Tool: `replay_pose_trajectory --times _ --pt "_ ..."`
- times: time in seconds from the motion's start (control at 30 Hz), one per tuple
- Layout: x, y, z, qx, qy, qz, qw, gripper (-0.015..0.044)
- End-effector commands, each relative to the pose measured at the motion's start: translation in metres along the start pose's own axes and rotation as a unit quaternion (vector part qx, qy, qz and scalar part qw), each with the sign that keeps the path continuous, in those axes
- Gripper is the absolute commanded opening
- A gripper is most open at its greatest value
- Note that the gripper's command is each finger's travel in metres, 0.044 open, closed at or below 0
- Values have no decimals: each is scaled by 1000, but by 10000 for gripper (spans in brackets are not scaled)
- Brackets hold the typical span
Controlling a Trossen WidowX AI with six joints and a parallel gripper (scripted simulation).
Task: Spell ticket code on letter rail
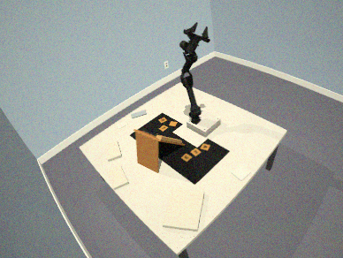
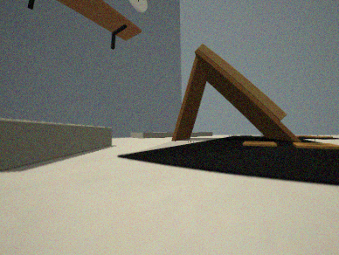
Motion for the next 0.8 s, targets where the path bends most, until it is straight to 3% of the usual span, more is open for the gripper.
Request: replay_pose_trajectory --times 0.0,0.4,0.77 --pt "-2 -1 0 0 -2 5 1000 426" --pt "-90 -70 -21 -35 -100 300 948 440" --pt "-126 -183 -53 -96 -162 537 823 440"
Point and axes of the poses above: the point midway between the two fingers, 35 mm back from their tips, its own y axis out along the fingers, its own z axis across the jaws, x = y × z, the point moved 8 cm from there along -y, back along the fingers
